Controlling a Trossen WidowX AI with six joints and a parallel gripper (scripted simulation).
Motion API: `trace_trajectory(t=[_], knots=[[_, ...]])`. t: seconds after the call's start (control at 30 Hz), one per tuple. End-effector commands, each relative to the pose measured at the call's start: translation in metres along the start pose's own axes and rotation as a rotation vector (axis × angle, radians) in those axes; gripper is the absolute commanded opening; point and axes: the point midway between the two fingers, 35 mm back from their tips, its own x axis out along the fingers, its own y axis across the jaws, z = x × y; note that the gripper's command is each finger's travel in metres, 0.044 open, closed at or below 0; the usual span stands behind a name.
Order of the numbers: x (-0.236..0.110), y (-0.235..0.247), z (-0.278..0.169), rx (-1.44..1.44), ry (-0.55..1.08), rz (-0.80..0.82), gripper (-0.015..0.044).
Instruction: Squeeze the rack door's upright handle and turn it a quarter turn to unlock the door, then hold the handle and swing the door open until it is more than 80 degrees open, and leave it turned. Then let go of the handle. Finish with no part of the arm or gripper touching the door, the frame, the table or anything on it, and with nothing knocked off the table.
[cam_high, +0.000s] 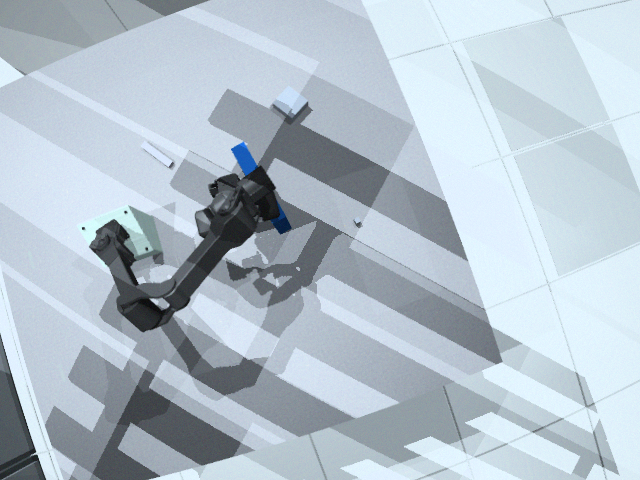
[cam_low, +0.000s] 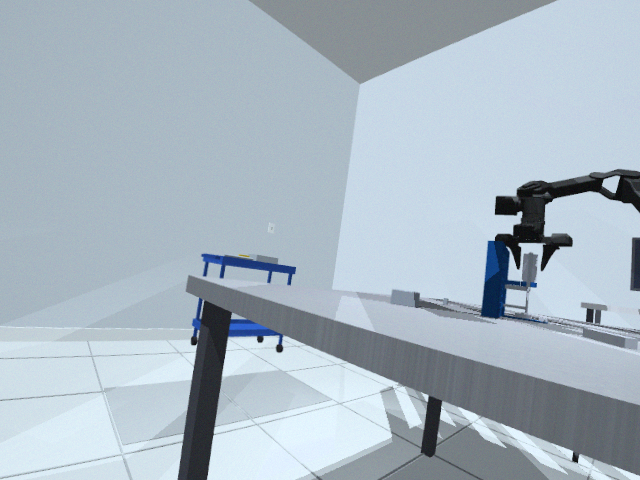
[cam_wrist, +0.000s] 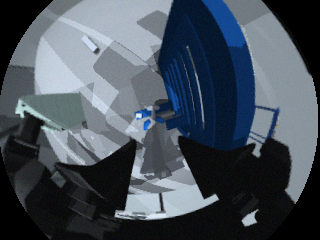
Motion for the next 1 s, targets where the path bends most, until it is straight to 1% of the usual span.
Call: trace_trajectory(t=[0.0,0.17,0.4,0.63,0.97], knots=[[0.0001,0.0001,0.0001,-0.203,0.0,0.0,0.0282],[0.0002,0.0001,0.0001,-0.417,0.0,0.0,0.0282],[0.0002,0.0001,0.0001,-0.426,0.0,0.0,0.0282],[0.0002,0.0001,0.0001,-0.426,0.0,0.0,0.0098],[0.0002,0.0001,0.0001,-0.426,0.0,0.0,0.0032]])
